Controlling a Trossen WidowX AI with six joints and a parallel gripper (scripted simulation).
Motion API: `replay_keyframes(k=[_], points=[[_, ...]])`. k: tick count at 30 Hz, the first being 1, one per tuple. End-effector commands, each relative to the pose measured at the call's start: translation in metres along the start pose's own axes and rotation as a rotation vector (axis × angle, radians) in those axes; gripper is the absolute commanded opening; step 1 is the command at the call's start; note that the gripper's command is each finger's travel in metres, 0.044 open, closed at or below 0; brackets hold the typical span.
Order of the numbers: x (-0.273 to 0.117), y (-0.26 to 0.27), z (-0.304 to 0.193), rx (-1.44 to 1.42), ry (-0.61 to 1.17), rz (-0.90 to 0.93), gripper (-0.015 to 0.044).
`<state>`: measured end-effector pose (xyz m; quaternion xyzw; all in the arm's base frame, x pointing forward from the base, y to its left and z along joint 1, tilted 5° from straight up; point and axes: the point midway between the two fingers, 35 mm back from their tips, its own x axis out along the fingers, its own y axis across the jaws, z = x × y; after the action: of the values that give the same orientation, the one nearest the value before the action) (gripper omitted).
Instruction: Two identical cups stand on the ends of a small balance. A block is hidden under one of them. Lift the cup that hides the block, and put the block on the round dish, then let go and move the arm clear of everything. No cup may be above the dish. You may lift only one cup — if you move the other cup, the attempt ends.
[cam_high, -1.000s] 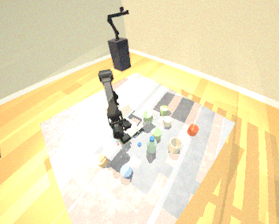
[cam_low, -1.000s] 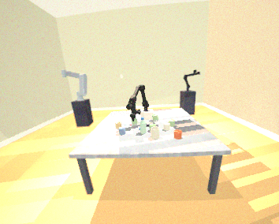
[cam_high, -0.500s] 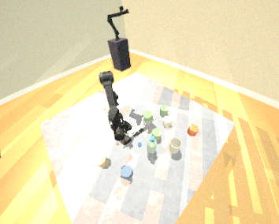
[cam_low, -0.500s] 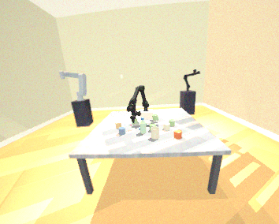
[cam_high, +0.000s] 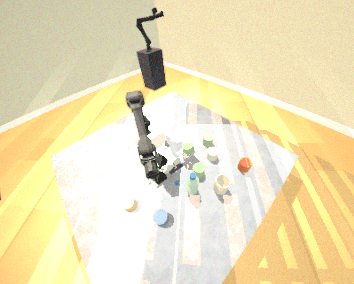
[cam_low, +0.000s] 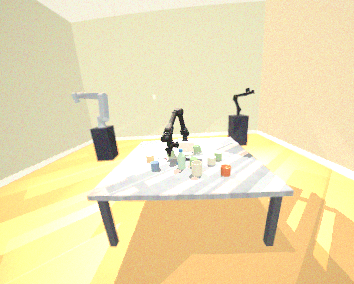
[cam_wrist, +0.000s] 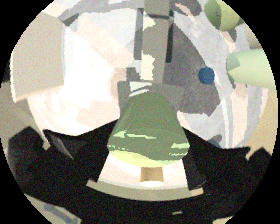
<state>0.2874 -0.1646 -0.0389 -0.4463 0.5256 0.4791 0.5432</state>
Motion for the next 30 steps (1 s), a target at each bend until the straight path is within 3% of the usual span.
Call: replay_keyframes(k=[1, 6, 18, 30], points=[[0.001, 0.001, 0.001, 0.003, -0.006, 0.002, 0.0347], [0.001, 0.001, 0.001, 0.003, -0.006, 0.002, 0.0313], [-0.009, -0.001, 0.0, 0.003, -0.005, 0.002, 0.0], [-0.023, -0.003, -0.001, 0.003, -0.005, 0.001, 0.0]])
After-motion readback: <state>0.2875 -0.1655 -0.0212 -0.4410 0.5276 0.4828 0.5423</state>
